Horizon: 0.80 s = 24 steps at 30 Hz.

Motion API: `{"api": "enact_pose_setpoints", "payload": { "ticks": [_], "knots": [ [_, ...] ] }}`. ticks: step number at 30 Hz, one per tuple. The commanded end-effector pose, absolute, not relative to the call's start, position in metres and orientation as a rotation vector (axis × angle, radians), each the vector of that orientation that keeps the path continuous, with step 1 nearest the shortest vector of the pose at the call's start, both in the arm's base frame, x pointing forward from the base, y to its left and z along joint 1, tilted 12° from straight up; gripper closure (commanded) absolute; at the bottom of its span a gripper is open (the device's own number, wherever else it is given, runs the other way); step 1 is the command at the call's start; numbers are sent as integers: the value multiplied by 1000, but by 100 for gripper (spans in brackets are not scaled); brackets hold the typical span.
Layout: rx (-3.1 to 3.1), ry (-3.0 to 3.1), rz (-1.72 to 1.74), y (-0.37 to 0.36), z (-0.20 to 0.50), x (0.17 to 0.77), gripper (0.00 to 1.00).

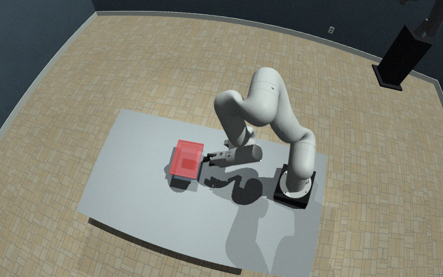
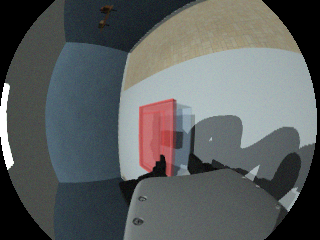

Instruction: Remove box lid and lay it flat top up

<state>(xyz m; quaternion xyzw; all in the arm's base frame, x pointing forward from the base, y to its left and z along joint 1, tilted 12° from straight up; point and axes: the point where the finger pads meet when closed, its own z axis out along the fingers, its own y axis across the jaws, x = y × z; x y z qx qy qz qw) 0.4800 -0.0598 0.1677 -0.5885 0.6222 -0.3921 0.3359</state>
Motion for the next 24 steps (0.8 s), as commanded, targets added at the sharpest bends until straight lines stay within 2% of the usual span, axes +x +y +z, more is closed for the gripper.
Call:
{"api": "enact_pose_setpoints", "payload": {
  "ticks": [1, 24],
  "knots": [
    [-1534, 1622, -1024, -60, 168, 480, 52],
    [-1534, 1622, -1024, -60, 166, 484, 52]
  ]
}}
